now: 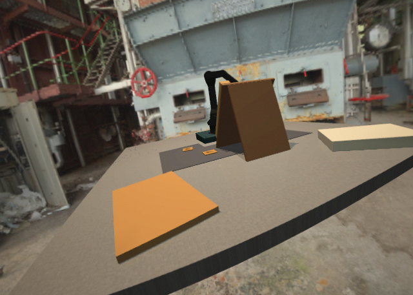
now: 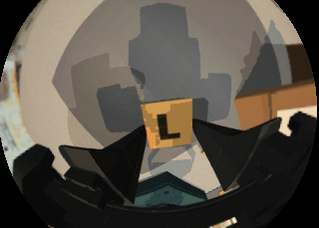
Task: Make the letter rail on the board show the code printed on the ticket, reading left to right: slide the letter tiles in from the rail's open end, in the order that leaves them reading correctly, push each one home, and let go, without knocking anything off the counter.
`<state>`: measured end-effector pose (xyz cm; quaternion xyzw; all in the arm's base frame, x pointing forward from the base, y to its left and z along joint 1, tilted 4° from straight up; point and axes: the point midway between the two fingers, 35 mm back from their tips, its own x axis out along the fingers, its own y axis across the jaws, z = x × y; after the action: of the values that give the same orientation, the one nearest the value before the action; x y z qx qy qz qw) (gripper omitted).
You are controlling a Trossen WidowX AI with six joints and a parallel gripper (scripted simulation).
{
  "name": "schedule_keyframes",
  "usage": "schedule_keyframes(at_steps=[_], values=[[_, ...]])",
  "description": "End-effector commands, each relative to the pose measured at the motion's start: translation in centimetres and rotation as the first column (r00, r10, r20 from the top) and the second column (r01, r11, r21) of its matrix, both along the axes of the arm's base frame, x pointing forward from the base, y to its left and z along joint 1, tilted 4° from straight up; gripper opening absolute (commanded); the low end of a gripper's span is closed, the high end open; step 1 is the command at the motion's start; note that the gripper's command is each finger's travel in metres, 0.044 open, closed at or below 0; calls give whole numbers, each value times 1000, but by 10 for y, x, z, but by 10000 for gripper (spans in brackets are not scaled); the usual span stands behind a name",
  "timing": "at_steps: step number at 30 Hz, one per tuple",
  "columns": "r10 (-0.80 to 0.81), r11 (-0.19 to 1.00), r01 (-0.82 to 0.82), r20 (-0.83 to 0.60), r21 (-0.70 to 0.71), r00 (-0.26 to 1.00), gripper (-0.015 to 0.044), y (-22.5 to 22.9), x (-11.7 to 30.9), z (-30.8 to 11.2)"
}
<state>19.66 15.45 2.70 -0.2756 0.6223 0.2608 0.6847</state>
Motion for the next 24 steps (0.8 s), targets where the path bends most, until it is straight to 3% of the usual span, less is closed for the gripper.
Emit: schedule_keyframes(at_steps=[1, 24], values=[[-4, 1000, 4, 2, -2, 1000, 0, 0, 0, 3], [-4, 1000, 4, 2, -2, 1000, 0, 1, -2, 17]])
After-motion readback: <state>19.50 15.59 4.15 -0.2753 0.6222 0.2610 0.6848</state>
